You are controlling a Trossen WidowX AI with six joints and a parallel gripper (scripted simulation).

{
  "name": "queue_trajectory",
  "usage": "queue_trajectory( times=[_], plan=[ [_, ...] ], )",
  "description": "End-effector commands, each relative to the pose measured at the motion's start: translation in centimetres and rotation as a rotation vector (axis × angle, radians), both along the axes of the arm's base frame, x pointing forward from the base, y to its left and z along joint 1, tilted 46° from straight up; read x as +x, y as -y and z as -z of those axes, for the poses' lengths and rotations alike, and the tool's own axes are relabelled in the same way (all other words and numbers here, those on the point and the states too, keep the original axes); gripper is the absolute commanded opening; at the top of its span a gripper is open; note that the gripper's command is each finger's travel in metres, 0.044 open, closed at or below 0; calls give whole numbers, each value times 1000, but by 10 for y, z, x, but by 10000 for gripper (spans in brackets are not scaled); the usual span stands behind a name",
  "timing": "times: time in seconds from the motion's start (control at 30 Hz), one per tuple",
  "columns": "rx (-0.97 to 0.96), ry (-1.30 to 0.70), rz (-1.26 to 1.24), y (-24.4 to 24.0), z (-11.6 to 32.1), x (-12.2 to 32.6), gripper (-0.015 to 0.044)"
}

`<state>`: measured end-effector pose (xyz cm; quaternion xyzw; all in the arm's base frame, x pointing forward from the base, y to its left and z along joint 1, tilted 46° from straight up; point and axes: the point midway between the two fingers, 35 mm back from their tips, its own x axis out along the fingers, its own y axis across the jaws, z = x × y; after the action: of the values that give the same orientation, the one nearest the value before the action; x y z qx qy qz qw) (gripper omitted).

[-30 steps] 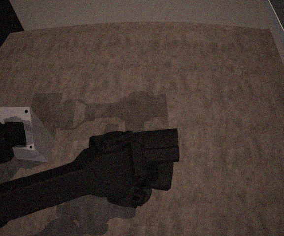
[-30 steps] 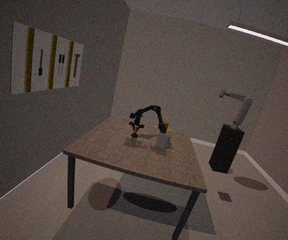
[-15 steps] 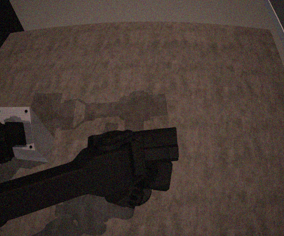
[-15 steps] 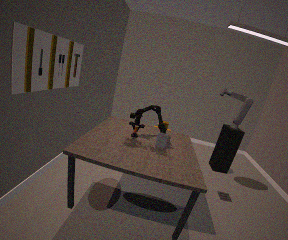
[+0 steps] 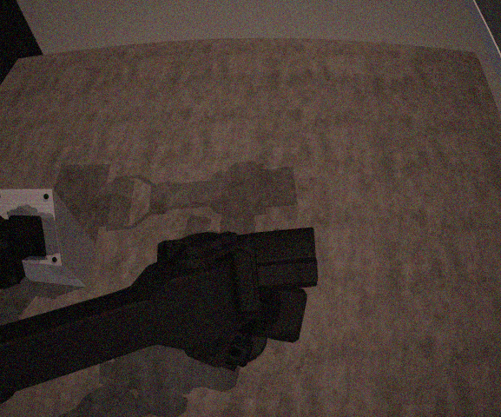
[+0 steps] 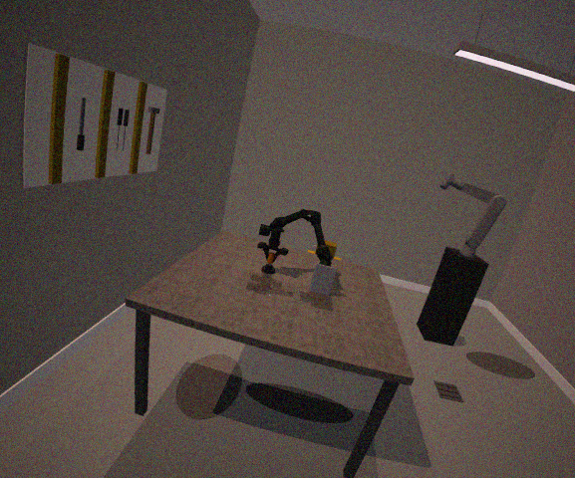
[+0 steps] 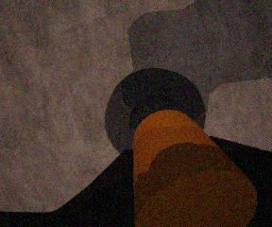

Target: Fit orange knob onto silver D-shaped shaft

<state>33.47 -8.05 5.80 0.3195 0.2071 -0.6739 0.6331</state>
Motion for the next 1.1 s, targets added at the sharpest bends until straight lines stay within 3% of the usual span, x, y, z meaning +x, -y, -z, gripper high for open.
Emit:
queue_trajectory(
  times=[0.0,1.07],
  plan=[
    [-1,5,-3,0,2,1,0],
    [3,12,8,12,12,0,0]
  ],
)
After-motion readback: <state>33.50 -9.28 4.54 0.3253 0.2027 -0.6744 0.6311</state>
